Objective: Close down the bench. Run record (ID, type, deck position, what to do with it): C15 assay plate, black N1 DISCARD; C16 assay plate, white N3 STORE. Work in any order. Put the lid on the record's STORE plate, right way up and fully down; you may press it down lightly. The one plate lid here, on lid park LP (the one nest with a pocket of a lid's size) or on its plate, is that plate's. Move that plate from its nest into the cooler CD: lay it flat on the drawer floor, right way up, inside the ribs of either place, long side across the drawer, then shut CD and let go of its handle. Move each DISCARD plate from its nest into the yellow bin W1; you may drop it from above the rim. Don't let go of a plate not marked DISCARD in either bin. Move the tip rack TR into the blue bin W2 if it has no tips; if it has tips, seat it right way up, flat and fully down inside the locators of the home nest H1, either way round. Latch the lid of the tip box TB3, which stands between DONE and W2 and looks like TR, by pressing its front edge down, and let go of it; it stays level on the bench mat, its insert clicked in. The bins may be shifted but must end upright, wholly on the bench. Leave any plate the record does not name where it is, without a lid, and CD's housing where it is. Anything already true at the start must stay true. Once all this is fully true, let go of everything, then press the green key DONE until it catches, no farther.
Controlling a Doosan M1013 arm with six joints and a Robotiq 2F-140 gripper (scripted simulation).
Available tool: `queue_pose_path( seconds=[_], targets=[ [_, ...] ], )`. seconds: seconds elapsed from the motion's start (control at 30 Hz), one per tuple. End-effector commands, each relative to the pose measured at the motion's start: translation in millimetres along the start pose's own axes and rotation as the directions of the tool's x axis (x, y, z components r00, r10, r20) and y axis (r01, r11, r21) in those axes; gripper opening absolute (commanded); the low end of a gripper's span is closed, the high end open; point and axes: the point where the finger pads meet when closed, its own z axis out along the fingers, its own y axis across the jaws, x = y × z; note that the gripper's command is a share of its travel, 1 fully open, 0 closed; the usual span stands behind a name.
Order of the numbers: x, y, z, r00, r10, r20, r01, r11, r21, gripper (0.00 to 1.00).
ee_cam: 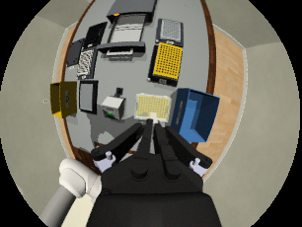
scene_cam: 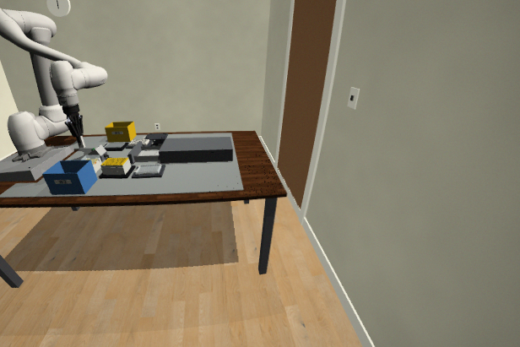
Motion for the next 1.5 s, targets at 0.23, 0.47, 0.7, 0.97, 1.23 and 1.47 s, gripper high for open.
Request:
queue_pose_path(
  seconds=[0.23, 0.47, 0.7, 0.97, 1.23, 1.47],
  targets=[
    [-19, 0, 22.1, 1.000, 0.000, 0.000, 0.000, 1.000, 0.000, 0.00],
    [-25, 0, 29.9, 1.000, 0.000, 0.000, 0.000, 1.000, 0.000, 0.00],
    [-25, 0, 29.9, 1.000, 0.000, 0.000, 0.000, 1.000, 0.000, 0.00],
    [-25, 0, 39.2, 1.000, 0.000, 0.000, 0.000, 1.000, 0.000, 0.00],
    [-25, 0, 47.2, 1.000, 0.000, 0.000, 0.000, 1.000, 0.000, 0.00],
    [-25, 0, 56.5, 1.000, 0.000, 0.000, 0.000, 1.000, 0.000, 0.00]
  ],
)
